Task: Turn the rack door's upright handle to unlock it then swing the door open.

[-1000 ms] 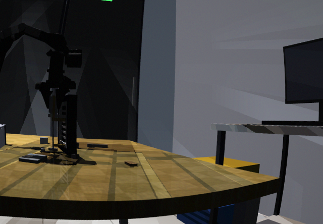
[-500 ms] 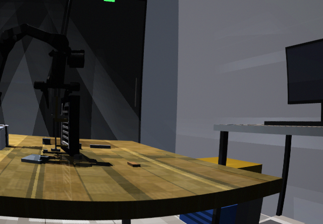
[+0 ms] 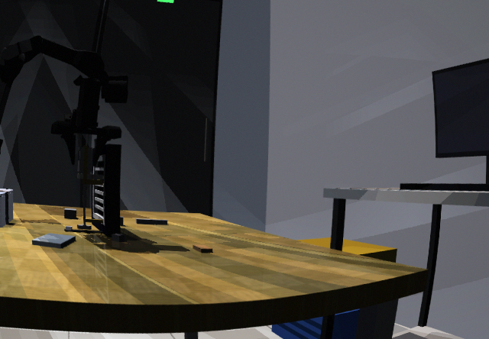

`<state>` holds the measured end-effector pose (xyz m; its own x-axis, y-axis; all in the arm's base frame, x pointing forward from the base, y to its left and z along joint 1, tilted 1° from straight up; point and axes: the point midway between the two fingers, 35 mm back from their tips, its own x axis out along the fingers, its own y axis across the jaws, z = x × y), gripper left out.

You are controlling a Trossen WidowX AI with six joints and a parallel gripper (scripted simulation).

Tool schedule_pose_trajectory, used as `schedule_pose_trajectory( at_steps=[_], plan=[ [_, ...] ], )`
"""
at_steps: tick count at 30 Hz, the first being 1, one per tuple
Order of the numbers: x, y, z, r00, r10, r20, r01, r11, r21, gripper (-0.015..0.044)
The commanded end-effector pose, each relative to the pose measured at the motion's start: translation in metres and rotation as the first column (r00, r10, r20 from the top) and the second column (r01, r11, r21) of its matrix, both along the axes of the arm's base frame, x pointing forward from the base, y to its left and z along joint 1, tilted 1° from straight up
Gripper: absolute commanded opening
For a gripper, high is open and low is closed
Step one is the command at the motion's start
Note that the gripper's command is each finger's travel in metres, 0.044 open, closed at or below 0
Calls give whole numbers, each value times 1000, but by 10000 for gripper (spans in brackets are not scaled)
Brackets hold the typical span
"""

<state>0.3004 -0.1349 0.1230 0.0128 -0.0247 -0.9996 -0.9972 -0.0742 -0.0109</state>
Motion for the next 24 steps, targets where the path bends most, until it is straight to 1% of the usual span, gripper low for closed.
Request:
schedule_pose_trajectory(
  at_steps=[1,24],
  plan=[
    [3,3,0,1000,24,9,-24,1000,4,277],
    [3,3,0,1000,24,9,-24,1000,4,124]
  ],
)
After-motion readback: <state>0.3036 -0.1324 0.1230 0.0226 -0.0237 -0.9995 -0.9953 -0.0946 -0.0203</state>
